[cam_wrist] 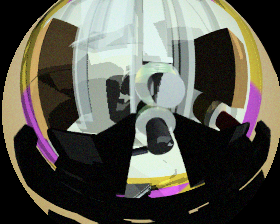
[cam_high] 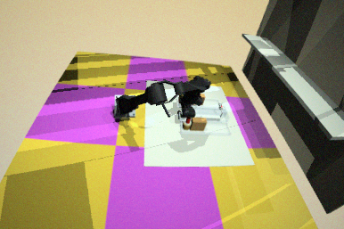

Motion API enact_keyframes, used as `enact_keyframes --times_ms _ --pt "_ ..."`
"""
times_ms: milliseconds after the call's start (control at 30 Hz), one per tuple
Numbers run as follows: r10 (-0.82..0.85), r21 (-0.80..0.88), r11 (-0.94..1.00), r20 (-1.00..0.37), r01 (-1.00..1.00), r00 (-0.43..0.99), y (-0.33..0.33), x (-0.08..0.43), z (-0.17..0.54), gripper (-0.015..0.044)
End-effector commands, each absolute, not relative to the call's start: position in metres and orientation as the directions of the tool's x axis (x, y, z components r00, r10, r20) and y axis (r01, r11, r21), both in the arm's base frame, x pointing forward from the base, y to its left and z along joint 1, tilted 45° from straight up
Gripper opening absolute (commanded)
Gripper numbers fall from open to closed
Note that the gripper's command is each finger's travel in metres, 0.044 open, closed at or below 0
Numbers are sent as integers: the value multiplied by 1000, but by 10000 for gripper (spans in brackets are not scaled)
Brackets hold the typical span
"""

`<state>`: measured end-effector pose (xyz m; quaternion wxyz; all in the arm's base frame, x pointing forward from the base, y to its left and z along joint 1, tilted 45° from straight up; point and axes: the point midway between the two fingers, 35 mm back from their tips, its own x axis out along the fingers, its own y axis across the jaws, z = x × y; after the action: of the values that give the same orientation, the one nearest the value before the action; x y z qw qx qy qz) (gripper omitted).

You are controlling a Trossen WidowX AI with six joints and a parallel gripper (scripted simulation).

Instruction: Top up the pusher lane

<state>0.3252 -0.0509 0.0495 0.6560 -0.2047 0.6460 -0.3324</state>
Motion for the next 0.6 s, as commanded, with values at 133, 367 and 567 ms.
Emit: enact_keyframes --times_ms 133,367,567 --pt "-702 -699 693 -710 178 -55 -51 325 49 79" --pt "-702 -699 693 -710 178 -55 -51 325 49 263" --pt "-702 -698 693 -710 178 -55 -48 326 52 271"
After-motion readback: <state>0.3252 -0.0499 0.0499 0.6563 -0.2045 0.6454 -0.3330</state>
